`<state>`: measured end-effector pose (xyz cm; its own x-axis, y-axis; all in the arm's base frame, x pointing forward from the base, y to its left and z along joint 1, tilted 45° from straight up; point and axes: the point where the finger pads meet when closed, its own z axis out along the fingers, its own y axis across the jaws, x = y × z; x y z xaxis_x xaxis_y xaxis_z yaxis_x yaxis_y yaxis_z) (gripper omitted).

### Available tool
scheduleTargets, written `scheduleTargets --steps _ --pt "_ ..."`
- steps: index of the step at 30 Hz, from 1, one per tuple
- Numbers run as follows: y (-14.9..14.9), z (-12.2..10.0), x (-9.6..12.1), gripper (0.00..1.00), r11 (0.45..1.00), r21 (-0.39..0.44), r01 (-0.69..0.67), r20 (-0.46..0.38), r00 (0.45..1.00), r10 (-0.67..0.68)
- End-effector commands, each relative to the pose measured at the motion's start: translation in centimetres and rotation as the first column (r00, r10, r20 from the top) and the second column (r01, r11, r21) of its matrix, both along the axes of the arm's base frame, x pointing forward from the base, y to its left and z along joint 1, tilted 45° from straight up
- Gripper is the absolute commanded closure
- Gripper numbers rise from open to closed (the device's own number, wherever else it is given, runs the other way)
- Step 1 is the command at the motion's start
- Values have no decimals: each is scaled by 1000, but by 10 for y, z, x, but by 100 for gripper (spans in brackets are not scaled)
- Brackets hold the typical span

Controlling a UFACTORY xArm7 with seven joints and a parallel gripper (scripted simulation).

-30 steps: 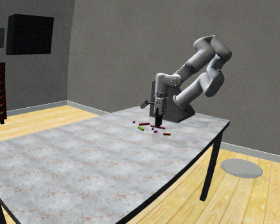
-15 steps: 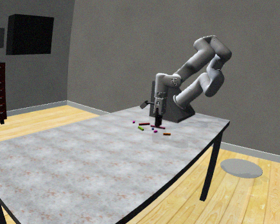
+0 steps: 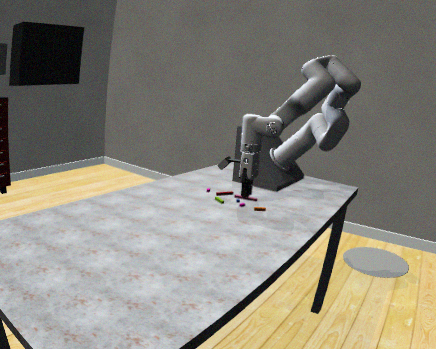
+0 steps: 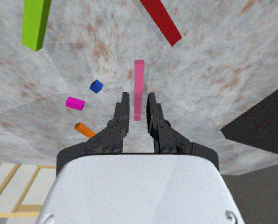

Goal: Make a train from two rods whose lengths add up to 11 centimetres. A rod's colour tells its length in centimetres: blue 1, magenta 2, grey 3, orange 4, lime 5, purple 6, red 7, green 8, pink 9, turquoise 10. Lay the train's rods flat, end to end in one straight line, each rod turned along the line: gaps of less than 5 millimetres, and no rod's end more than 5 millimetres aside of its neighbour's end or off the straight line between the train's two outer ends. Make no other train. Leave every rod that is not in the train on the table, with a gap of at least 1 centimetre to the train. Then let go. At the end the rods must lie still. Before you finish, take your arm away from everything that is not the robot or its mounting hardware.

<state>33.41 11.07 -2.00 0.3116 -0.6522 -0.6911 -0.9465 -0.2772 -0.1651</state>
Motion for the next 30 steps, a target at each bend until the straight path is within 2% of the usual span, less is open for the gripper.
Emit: scheduleTargets --steps 1,30 --pt "-1 0 1 76 1000 -2 3 2 1000 -3" --pt "5 -6 1 76 1000 -2 3 2 1000 -3"
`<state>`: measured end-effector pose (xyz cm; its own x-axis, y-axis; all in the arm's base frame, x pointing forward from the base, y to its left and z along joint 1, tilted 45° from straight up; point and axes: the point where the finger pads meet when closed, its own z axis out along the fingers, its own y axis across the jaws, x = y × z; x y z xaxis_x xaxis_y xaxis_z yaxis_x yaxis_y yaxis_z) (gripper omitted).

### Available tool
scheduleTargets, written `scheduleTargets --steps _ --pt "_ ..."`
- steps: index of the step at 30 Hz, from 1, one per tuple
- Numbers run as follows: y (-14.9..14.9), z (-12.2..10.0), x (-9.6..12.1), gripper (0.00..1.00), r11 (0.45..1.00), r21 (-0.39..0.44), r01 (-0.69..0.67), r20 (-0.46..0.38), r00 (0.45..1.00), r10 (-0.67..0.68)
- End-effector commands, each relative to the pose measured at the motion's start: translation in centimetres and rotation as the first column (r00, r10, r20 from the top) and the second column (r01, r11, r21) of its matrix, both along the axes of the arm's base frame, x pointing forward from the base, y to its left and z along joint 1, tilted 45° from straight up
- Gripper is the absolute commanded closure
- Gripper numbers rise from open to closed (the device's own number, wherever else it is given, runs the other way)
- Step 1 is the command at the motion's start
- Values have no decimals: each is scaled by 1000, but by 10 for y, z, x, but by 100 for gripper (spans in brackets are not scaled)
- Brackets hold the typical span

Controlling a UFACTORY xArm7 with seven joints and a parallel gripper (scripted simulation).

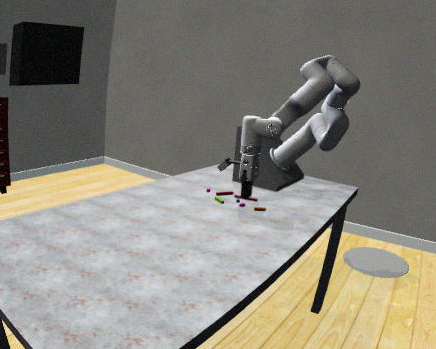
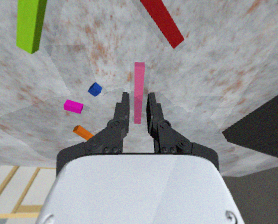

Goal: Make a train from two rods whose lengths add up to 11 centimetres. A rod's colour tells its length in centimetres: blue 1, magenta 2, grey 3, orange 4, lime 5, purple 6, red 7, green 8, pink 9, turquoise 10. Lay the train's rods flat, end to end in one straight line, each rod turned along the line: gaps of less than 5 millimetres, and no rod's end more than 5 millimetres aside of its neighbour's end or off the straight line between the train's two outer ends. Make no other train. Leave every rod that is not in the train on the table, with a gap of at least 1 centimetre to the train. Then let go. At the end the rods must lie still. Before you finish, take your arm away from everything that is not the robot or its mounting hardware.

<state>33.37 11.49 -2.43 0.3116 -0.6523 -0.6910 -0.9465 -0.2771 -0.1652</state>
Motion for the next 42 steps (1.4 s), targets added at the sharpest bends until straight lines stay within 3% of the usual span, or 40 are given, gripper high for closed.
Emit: scheduleTargets --steps 1,42 --pt "1 -2 1 76 1000 -1 3 2 1000 -3" --pt "4 -5 1 76 1000 -1 3 2 1000 -3"
